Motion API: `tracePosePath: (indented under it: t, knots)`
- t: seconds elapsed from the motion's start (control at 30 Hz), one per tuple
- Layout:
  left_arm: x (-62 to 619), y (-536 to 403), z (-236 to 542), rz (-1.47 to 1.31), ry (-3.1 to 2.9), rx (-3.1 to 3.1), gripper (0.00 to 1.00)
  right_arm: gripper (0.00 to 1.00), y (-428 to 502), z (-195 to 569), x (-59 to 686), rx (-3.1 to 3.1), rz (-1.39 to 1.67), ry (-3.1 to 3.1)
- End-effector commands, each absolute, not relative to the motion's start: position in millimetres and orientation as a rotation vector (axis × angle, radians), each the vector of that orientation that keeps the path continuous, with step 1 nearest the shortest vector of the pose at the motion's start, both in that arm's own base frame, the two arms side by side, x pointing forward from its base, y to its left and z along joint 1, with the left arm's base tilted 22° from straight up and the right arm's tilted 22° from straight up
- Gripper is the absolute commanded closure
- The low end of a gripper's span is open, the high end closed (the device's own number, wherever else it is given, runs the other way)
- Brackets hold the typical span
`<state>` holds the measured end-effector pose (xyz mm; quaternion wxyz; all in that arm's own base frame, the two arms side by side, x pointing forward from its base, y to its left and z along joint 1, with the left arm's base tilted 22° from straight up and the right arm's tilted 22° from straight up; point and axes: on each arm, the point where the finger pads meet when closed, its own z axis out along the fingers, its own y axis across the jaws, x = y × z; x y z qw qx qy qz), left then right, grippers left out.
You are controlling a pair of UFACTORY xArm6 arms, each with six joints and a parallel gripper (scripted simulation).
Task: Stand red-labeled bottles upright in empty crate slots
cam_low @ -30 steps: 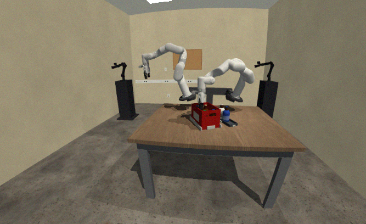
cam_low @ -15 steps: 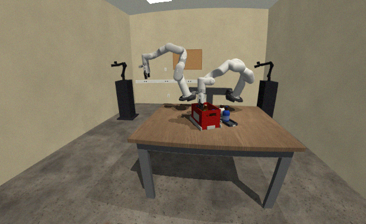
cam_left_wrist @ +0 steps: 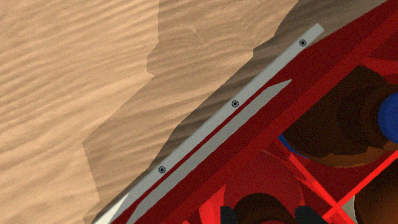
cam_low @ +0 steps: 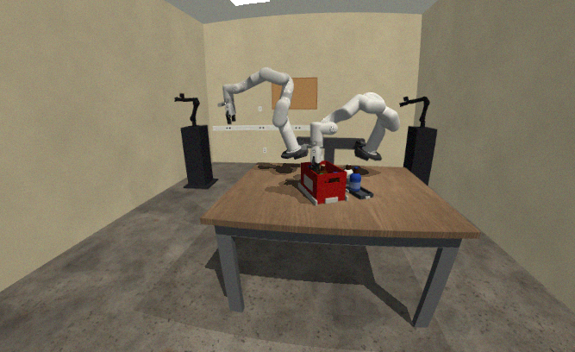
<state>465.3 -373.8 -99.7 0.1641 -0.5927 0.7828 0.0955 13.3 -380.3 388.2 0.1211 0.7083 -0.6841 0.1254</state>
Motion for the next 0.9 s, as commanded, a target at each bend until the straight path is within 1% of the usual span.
tracePosePath:
  t: [0.0,0.6,0.63,0.87]
  knots:
    - [466.6,-375.8,-97.7,0.264,2.232,-1.689,1.0,0.0,-380.7,390.2,13.2,2.065,0.371,-1.995]
    - [466.6,-375.8,-97.8,0.264,2.232,-1.689,1.0,0.0,-380.7,390.2,13.2,2.065,0.371,-1.995]
    - [466.6,-375.8,-97.8,0.264,2.232,-1.689,0.34,0.0,-380.7,390.2,13.2,2.065,0.371,-1.995]
    - [466.6,-375.8,-97.8,0.264,2.232,-1.689,0.34,0.0,-380.7,390.2,13.2,2.065,0.371,-1.995]
